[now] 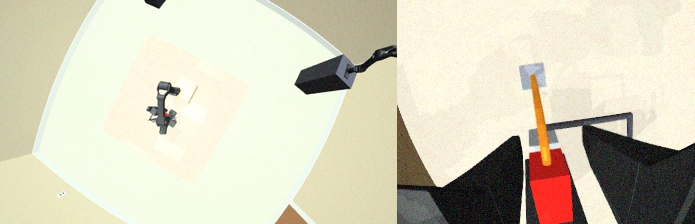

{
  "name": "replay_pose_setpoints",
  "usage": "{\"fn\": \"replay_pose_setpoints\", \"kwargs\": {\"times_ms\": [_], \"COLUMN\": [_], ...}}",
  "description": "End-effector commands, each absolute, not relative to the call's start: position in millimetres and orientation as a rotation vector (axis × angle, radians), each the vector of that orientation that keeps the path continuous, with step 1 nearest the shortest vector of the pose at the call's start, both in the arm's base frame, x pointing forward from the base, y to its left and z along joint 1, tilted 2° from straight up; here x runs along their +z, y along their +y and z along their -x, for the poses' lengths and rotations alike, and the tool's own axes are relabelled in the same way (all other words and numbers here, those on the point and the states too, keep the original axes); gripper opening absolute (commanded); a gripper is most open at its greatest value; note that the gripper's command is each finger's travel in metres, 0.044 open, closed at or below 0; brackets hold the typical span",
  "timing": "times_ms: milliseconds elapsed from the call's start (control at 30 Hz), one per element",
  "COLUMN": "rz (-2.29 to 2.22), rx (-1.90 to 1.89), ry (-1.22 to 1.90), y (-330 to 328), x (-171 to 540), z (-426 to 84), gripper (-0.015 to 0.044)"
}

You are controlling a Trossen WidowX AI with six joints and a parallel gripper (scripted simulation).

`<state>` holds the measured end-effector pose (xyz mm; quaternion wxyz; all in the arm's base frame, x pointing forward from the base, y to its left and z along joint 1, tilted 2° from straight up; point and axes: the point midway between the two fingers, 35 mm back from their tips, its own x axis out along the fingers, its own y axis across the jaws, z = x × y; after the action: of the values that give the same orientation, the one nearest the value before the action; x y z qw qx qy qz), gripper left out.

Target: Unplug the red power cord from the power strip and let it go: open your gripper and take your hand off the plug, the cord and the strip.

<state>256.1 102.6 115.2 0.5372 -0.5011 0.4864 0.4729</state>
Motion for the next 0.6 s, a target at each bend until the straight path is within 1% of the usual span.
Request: {"fn": "replay_pose_setpoints", "kwargs": {"times_ms": [0, 567], "rz": [1.195, 1.197], "rx": [1.140, 1.139], "ry": [1.164, 1.166], "y": [101.2, 74.5], "x": [113.6, 112.9], "z": [-254.1, -252.8], "gripper": [0.0160, 0.0160]}}
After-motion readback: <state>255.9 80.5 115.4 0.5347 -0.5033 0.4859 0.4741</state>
